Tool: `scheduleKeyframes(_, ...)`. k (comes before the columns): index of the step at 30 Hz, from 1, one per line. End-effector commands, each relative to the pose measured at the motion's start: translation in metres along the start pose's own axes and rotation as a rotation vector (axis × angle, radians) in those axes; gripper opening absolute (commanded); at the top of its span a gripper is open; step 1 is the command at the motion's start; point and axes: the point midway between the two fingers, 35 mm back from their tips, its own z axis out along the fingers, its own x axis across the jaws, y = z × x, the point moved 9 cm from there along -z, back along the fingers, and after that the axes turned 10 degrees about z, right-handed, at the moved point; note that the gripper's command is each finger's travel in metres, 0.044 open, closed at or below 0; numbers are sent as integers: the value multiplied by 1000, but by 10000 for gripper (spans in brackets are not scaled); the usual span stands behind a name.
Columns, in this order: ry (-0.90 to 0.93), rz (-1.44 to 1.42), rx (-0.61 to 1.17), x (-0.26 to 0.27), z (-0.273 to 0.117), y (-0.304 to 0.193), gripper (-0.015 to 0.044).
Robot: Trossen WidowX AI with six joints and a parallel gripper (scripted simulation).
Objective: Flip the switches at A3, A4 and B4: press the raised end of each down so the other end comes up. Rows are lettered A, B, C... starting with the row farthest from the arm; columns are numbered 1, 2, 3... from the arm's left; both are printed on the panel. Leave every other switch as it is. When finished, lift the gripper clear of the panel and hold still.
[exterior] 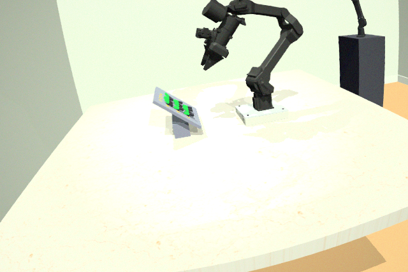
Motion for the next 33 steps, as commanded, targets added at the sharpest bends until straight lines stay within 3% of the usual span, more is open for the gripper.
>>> scheduleKeyframes(1,1,1,0,1,2,1,374)
scheduleKeyframes(8,32,13,-20,-1,88,36,190)
scheduleKeyframes(15,34,13,-23,-2,93,37,6)
scheduleKeyframes(19,38,13,-49,-1,125,34,0)
scheduleKeyframes(33,38,13,-49,-1,128,35,0)
